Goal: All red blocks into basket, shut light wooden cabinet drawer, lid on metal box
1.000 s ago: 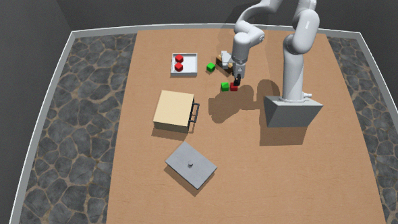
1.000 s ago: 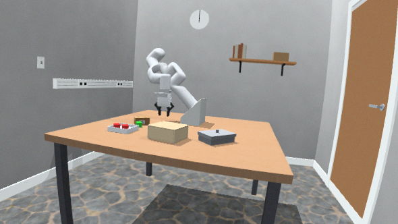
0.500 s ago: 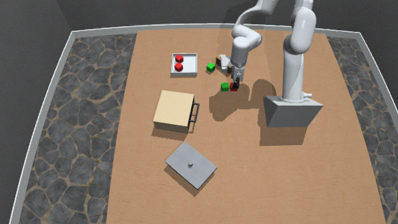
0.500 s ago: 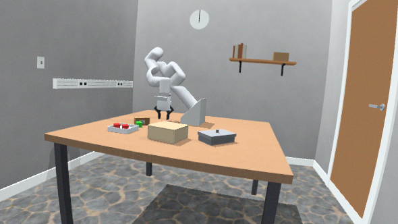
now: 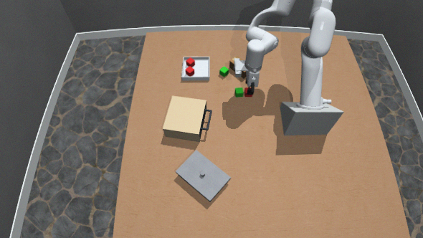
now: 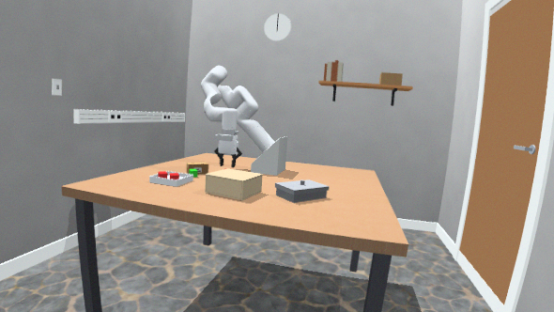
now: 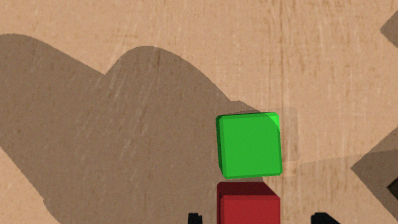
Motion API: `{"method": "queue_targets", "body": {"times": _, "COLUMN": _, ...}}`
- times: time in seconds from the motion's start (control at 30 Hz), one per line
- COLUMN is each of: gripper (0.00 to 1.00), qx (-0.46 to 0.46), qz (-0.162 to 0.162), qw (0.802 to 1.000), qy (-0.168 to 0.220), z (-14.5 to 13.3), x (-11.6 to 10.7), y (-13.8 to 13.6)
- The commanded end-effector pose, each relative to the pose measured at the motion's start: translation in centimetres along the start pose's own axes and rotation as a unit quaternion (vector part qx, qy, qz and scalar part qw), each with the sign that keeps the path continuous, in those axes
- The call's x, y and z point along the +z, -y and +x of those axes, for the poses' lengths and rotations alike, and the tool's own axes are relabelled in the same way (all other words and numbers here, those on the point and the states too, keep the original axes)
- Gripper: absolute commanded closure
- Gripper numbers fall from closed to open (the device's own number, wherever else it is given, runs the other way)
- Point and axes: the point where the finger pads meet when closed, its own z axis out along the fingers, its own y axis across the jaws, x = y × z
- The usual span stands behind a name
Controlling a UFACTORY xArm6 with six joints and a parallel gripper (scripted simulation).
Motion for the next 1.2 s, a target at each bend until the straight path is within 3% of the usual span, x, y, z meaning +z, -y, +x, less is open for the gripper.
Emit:
{"method": "queue_targets", "body": {"times": 0.0, "gripper": 0.34, "qx": 0.000, "qz": 0.000, "qw": 1.000, "qy": -0.001, "z": 0.12, "x": -0.05, "y": -0.02}}
{"method": "queue_targets", "body": {"times": 1.17, "gripper": 0.34, "qx": 0.000, "qz": 0.000, "qw": 1.000, "qy": -0.001, "z": 0.18, "x": 0.91, "y": -0.03}}
